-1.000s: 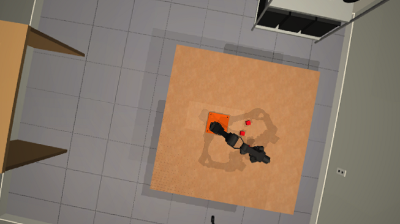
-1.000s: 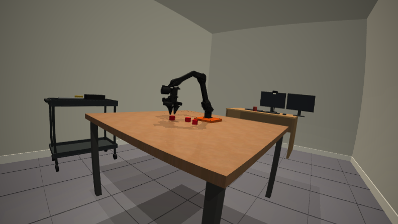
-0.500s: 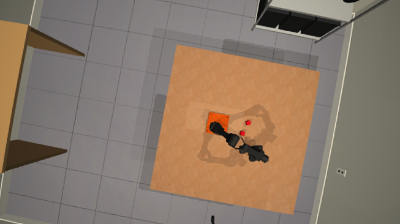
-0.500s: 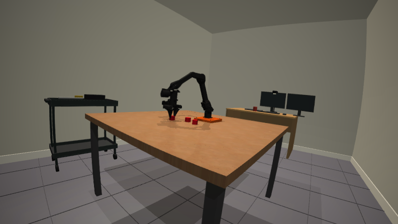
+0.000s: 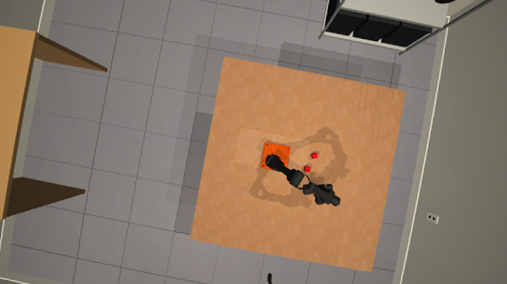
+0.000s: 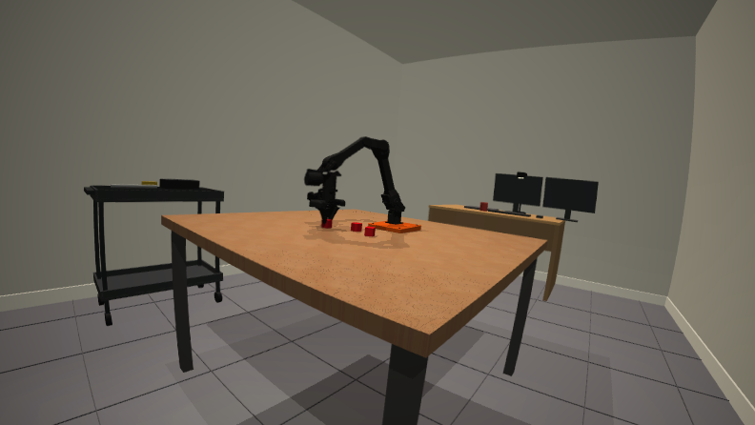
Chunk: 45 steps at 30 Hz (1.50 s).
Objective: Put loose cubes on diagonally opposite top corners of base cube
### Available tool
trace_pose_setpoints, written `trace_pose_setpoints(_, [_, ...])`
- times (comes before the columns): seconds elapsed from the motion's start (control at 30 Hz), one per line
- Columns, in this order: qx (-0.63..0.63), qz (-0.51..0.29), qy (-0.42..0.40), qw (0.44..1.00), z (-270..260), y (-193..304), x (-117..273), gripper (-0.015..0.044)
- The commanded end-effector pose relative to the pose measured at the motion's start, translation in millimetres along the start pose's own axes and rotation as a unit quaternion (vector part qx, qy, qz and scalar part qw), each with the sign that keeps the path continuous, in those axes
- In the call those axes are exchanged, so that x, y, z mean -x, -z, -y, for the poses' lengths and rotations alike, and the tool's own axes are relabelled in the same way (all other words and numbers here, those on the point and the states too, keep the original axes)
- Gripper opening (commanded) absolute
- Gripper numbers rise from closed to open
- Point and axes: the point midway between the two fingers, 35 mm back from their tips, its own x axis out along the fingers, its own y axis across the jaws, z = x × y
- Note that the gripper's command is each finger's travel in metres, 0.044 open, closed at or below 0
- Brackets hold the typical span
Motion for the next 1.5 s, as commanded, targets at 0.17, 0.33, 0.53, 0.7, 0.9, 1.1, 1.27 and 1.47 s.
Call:
trace_pose_setpoints(0.17, [-0.002, 0.003, -0.003, 1.0, -4, -3, 27, 0.0105])
trace_pose_setpoints(0.33, [-0.002, 0.003, -0.003, 1.0, -5, -4, 42, 0.0105])
trace_pose_setpoints(0.53, [-0.002, 0.004, -0.003, 1.0, -5, -3, 61, 0.0105])
trace_pose_setpoints(0.7, [-0.002, 0.003, -0.003, 1.0, -4, -3, 77, 0.0105])
trace_pose_setpoints(0.9, [-0.002, 0.003, -0.003, 1.0, -2, -1, 96, 0.0105])
trace_pose_setpoints(1.1, [-0.002, 0.003, -0.002, 1.0, 0, 0, 107, 0.0105])
trace_pose_setpoints(1.27, [0.014, 0.003, -0.003, 1.0, -3, 5, 106, 0.0105])
trace_pose_setpoints(1.47, [0.059, 0.003, -0.003, 0.998, -9, 20, 103, 0.0105])
